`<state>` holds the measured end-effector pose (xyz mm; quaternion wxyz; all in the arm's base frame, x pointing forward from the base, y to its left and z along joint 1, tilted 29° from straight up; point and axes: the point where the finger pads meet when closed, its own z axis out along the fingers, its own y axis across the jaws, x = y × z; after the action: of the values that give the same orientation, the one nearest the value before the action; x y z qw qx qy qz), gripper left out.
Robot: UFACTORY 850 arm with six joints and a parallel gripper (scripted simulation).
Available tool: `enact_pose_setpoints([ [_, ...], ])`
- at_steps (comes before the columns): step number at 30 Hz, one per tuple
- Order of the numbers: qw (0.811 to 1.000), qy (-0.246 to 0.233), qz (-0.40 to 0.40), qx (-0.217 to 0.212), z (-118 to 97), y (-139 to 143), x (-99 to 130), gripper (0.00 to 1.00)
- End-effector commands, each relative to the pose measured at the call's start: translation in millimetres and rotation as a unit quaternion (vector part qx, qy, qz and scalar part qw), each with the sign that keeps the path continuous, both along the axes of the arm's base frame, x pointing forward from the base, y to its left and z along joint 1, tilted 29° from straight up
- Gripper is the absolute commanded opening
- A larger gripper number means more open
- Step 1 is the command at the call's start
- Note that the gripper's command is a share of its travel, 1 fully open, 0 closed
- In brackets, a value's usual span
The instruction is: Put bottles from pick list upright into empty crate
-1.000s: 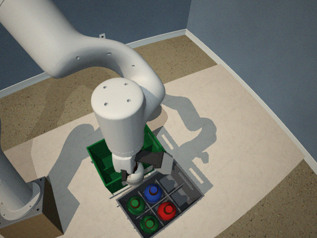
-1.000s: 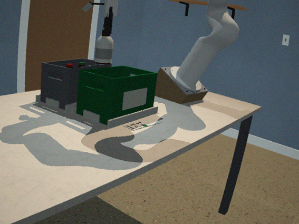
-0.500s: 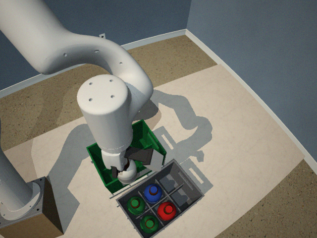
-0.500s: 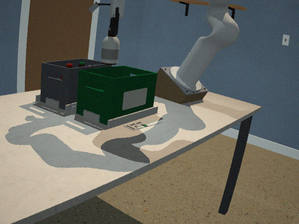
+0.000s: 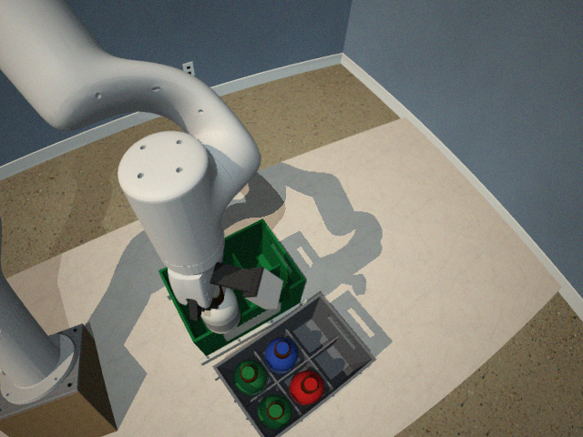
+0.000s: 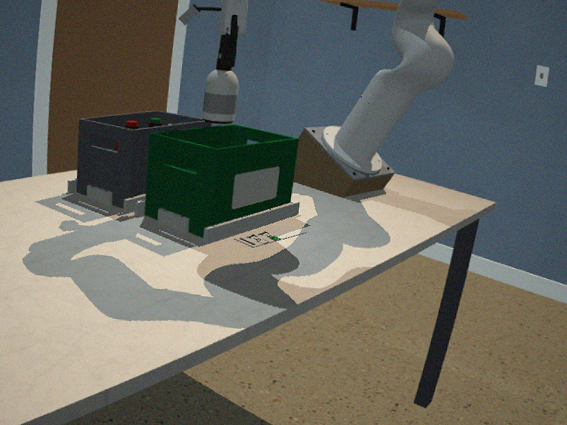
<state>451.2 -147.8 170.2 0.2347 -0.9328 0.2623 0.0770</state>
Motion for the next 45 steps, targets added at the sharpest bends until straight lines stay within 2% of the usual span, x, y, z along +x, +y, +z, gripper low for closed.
enact_pose_setpoints([
  [1, 1.0, -0.001, 0.0, -0.001, 4, 5, -6, 0.0],
  [19, 1.0, -0.001, 0.0, -0.001, 14, 23, -31, 0.0],
  [45, 1.0, -0.001, 0.0, -0.001, 15, 24, -32, 0.0],
])
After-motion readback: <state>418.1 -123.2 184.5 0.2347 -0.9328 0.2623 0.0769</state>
